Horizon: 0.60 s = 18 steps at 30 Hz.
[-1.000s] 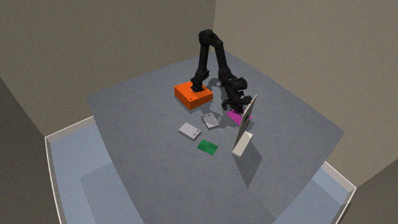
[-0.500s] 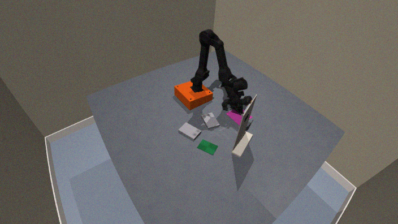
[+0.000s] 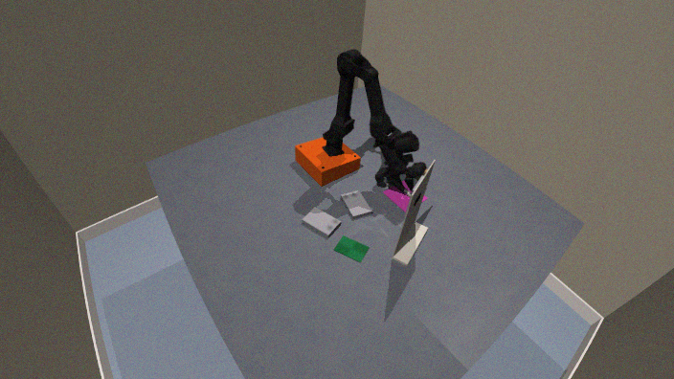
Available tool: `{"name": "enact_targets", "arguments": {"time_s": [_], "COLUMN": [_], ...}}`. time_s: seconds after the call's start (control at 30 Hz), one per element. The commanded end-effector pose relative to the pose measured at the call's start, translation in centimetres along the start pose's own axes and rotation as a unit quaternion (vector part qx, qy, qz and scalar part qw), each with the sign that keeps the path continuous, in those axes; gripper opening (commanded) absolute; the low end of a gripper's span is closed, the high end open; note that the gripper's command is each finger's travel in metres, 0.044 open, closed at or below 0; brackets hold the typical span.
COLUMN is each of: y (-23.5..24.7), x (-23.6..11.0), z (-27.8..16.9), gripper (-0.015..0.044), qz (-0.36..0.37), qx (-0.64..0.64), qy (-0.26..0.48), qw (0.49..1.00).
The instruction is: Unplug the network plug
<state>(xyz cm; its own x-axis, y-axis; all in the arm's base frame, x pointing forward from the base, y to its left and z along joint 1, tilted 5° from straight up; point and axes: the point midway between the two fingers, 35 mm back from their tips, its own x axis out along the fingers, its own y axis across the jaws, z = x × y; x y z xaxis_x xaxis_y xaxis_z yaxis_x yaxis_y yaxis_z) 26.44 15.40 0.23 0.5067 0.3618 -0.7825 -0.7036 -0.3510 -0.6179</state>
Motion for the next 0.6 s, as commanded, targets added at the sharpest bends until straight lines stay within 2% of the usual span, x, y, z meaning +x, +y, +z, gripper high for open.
{"name": "enact_targets", "arguments": {"time_s": [0.0,0.57], "y": [-0.1,-0.1], "x": [-0.4,-1.7], "z": [0.0,-0.2], "gripper": [0.0156,0.0156], "qz": [-0.002,-0.001], "qx": [0.000,0.001], "qy": [0.000,0.001], "qw": [1.000,1.000]}}
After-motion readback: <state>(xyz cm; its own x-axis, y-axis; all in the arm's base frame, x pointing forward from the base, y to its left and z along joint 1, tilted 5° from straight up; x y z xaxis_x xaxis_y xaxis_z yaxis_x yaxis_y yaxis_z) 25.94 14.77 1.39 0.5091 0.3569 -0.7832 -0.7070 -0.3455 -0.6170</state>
